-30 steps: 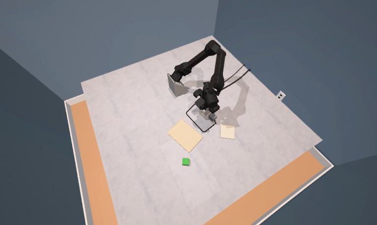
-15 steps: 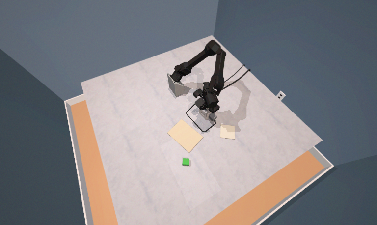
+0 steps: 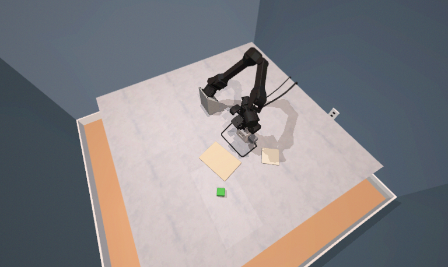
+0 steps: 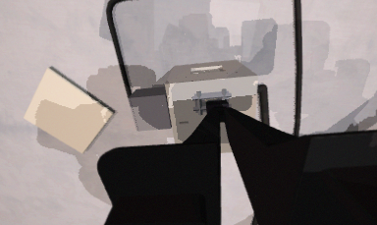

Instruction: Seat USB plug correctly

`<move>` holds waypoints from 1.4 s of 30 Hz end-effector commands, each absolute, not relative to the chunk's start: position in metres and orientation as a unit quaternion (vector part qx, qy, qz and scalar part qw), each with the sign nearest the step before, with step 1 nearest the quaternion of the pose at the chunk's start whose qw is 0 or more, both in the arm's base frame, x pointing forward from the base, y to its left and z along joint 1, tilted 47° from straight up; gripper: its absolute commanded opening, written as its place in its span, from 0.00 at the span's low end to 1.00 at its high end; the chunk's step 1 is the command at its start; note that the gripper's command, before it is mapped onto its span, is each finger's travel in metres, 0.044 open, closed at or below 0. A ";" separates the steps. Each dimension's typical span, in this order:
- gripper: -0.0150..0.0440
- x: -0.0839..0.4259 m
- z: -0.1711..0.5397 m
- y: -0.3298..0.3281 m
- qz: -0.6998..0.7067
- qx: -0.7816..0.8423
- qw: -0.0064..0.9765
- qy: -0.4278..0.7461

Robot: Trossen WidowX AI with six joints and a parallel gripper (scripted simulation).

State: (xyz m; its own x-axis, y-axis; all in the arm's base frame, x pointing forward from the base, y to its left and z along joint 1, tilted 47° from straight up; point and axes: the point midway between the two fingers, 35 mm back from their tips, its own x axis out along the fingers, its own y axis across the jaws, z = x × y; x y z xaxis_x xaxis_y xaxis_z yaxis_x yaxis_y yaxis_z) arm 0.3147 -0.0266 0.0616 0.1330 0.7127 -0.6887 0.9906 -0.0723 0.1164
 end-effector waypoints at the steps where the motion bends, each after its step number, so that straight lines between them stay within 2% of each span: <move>1: 0.25 0.316 0.065 -0.030 -0.235 0.693 0.298 0.613; 36: 0.25 0.313 0.078 -0.045 -0.236 0.693 0.297 0.613; 42: 0.25 0.312 0.077 -0.043 -0.210 0.680 0.324 0.623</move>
State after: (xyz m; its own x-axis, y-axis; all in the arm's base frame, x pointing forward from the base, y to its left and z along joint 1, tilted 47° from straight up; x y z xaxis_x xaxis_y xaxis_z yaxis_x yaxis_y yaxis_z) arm 0.3122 -0.0433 0.0774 0.1358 0.7116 -0.6894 0.9878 -0.0440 0.1491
